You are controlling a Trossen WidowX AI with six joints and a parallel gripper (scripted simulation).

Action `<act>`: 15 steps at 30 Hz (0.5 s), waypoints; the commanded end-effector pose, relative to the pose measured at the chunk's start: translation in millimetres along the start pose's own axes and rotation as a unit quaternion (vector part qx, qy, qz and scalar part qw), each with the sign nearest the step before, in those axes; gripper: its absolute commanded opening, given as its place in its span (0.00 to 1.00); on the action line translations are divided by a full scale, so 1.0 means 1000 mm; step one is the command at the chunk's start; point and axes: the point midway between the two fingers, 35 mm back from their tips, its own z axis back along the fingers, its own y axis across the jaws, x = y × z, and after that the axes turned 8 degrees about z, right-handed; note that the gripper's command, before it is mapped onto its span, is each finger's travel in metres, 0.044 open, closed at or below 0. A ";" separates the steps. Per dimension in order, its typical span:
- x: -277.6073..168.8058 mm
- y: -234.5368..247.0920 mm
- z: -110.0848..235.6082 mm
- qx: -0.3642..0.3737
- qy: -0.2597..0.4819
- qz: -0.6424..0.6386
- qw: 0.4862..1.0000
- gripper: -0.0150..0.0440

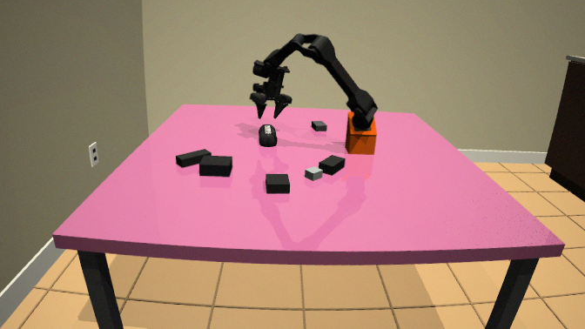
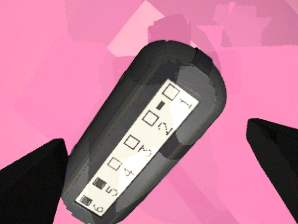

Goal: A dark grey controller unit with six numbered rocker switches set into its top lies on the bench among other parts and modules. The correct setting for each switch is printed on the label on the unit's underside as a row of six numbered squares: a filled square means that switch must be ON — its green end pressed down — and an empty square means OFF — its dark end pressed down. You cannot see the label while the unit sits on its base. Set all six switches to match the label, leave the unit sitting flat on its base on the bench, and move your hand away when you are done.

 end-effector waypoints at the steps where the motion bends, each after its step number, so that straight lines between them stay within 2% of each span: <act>1: 0.011 -0.007 -0.001 -0.054 0.026 -0.225 0.973 1.00; 5: 0.015 -0.010 -0.001 -0.085 0.032 -0.334 0.938 1.00; 15: 0.015 -0.010 -0.001 -0.087 0.033 -0.339 0.936 1.00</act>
